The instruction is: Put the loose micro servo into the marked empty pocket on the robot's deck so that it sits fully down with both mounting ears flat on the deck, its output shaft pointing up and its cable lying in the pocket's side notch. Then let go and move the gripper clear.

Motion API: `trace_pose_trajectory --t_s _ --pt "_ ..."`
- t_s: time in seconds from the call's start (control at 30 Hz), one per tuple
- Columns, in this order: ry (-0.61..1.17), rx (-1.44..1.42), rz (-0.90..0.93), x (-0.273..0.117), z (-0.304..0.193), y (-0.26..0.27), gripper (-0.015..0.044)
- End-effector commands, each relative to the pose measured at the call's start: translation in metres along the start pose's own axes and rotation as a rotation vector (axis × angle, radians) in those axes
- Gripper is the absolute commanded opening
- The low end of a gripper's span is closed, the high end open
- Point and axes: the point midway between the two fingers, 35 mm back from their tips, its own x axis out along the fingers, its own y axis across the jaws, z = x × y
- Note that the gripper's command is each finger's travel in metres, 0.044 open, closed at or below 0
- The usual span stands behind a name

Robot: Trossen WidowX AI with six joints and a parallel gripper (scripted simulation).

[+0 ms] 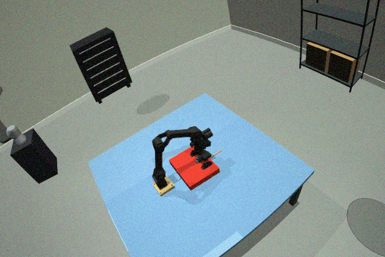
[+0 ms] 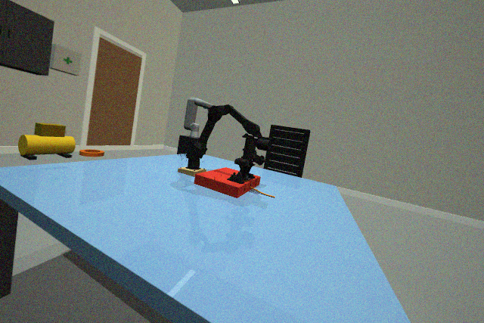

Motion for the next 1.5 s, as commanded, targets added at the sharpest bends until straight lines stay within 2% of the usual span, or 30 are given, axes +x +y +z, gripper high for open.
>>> trace_pose_trajectory --t_s 0.0,0.13,0.37,0.47,0.57,0.77,0.93,1.1,1.2,1.47 --pt "0.001 0.002 -0.001 0.004 0.0 0.0 0.0" --pt "0.001 0.002 -0.001 0.007 0.0 0.0 0.0" --pt "0.001 0.002 -0.001 0.005 0.0 0.0 0.0184" --pt "0.001 0.002 -0.001 -0.003 0.0 0.0 0.0187" --pt "0.001 0.002 -0.001 -0.028 -0.001 0.0 0.0187" --pt "0.001 0.002 -0.001 -0.031 0.0 0.001 0.0187" --pt "-0.003 -0.011 0.005 -0.046 -0.023 0.001 0.0319" --pt "0.005 -0.002 0.001 -0.079 -0.076 0.0 0.044" --pt "0.009 0.002 -0.001 -0.092 -0.106 0.0 0.044" --pt "0.008 0.003 -0.001 -0.098 -0.108 0.0 0.044"
